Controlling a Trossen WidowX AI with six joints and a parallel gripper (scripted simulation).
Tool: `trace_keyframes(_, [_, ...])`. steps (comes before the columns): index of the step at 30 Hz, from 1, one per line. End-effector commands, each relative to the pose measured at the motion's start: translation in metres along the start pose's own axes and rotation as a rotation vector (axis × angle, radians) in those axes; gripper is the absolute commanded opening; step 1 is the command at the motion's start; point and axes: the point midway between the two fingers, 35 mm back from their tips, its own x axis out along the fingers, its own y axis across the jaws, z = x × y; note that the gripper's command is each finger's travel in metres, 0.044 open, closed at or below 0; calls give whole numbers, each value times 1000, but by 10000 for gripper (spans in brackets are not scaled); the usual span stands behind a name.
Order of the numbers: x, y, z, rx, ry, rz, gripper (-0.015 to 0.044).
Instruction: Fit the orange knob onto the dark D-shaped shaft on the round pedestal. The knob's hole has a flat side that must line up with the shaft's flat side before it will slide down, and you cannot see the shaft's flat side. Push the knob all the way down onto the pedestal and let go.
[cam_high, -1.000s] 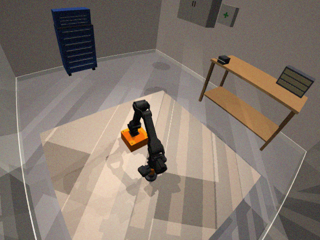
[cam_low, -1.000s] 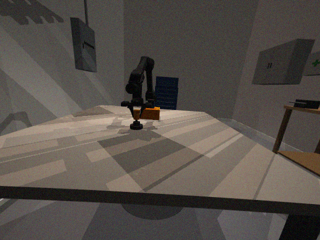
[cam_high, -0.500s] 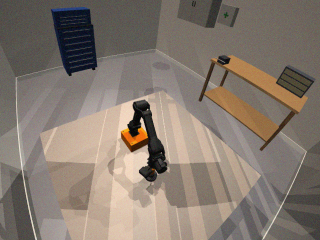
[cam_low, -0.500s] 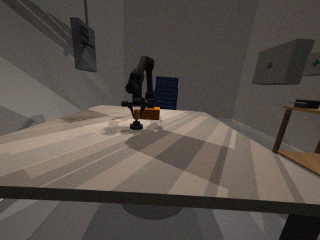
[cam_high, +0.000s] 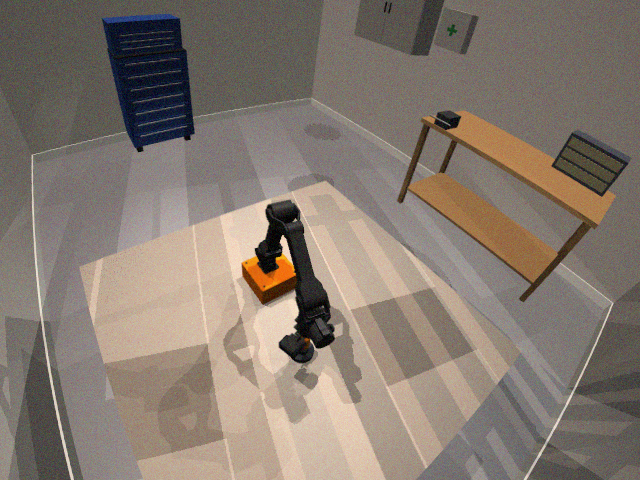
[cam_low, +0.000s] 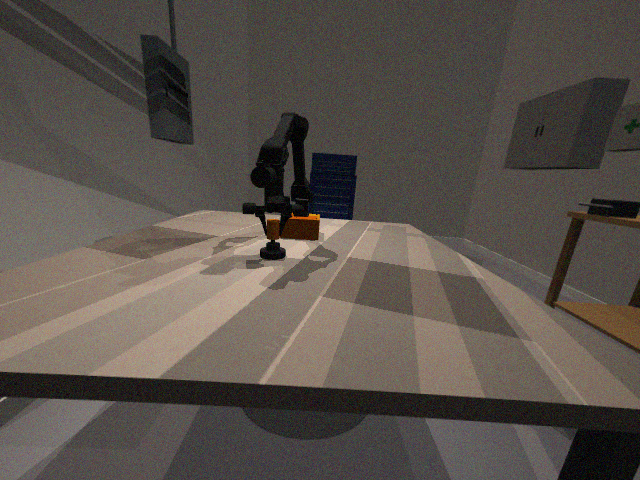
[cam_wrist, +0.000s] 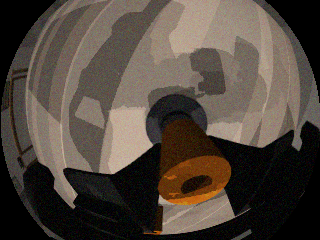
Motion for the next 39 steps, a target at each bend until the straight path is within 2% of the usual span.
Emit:
trace_keyframes(1, [-3, 0, -1, -3, 0, -1, 0])
trace_keyframes(5, [-4, 1, -2, -29, 0, -1, 0])
trace_keyframes(11, [-3, 2, -4, -213, 0, -1, 0])
trace_keyframes(39, [0, 1, -2, -213, 0, -1, 0])
